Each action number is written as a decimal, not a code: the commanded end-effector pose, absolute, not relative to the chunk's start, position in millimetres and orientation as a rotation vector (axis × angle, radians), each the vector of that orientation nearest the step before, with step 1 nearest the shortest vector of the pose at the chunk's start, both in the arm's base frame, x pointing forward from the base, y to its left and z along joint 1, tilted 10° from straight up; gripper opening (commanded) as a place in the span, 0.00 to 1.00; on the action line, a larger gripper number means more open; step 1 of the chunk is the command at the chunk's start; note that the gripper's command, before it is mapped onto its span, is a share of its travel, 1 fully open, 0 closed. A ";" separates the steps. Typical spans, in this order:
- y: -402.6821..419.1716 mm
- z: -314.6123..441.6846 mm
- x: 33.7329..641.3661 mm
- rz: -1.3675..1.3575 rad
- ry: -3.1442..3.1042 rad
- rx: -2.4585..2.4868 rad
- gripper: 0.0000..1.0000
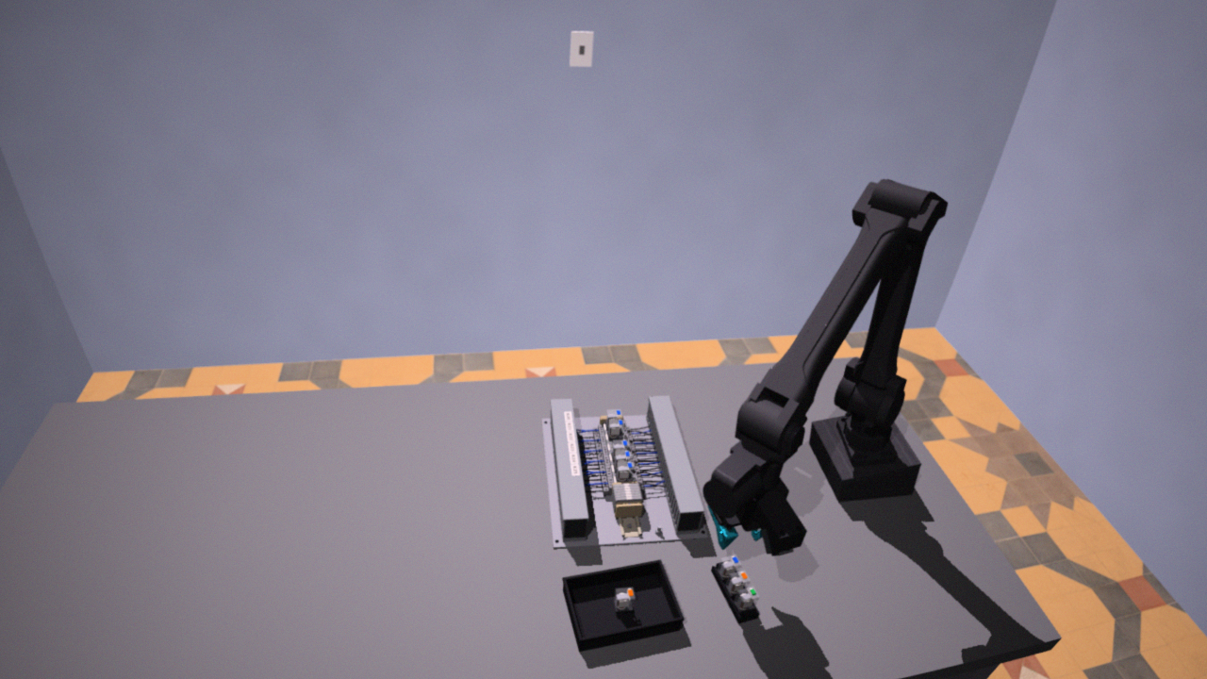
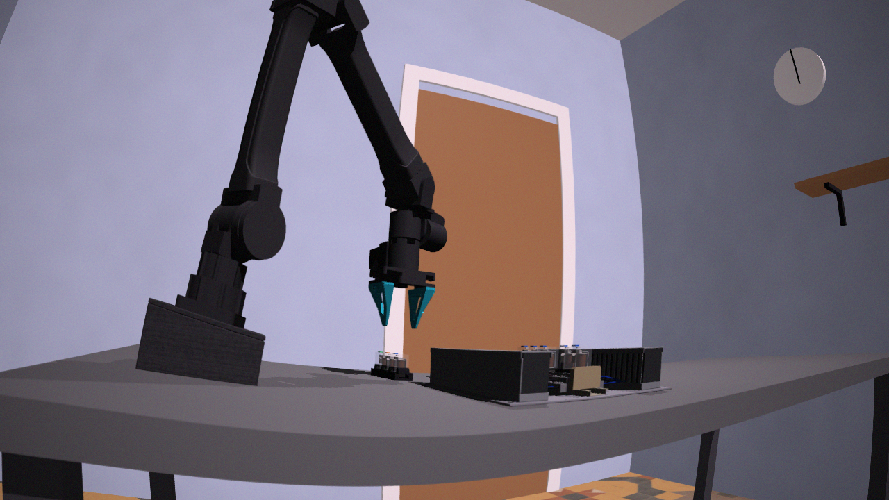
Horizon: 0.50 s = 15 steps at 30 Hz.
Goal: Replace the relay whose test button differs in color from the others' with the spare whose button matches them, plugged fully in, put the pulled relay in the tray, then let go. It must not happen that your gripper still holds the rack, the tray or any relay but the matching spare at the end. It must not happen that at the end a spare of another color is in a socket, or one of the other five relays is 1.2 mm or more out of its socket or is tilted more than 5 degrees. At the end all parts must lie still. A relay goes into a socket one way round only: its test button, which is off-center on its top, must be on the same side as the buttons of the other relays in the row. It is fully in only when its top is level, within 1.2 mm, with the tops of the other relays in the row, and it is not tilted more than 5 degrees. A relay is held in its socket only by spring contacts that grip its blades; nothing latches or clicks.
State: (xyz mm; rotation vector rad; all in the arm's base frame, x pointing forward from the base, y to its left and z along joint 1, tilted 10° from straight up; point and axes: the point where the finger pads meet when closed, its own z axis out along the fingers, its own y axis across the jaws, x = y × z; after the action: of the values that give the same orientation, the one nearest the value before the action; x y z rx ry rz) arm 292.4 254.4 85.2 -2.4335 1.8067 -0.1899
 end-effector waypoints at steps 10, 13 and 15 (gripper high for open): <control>271.6 108.0 301.3 -0.192 1.765 -2.381 0.59; 273.8 109.9 302.9 -0.192 1.765 -2.381 0.59; 274.5 110.2 303.3 -0.191 1.766 -2.384 0.59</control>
State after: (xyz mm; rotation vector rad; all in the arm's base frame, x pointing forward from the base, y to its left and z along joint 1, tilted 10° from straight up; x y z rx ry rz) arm 292.4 254.4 85.2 -2.4330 1.8072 -0.1899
